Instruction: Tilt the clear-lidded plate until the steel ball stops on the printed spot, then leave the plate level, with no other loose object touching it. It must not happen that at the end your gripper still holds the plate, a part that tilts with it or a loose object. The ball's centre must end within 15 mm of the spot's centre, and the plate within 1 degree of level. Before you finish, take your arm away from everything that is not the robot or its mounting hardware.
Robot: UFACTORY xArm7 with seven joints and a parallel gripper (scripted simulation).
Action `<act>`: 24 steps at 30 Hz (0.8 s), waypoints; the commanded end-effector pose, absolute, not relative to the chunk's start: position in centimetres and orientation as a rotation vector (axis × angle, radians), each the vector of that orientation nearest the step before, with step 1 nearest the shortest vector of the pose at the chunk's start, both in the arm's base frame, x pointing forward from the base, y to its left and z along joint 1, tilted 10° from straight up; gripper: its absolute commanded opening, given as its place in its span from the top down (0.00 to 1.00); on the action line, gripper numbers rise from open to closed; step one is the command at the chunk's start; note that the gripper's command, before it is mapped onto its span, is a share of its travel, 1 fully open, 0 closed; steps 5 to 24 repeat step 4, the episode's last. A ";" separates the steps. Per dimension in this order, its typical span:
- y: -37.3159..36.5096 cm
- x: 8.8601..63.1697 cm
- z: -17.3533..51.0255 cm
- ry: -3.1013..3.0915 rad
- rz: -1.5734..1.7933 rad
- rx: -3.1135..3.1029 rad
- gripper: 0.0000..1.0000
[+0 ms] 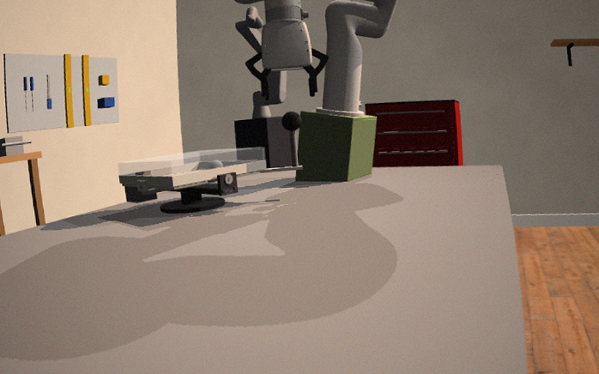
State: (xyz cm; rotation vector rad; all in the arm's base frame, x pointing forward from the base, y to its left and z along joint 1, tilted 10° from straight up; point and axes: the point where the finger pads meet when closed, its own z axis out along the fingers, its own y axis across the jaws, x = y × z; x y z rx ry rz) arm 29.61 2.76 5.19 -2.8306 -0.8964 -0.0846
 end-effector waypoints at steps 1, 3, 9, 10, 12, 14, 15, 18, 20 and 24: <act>2.7 29.7 5.3 -0.896 -0.088 -2.831 0.00; 2.7 29.7 5.3 -0.896 -0.088 -2.831 0.00; 2.7 29.7 5.3 -0.896 -0.088 -2.831 0.00; 2.7 29.7 5.3 -0.896 -0.088 -2.831 0.00; 2.7 29.7 5.3 -0.896 -0.088 -2.831 0.00; 2.7 29.7 5.3 -0.896 -0.088 -2.831 0.00; 2.7 29.7 5.3 -0.896 -0.088 -2.831 0.00; 2.7 29.7 5.3 -0.896 -0.088 -2.831 0.00; 2.7 29.7 5.3 -0.896 -0.088 -2.831 0.00; 2.7 29.7 5.3 -0.896 -0.088 -2.831 0.00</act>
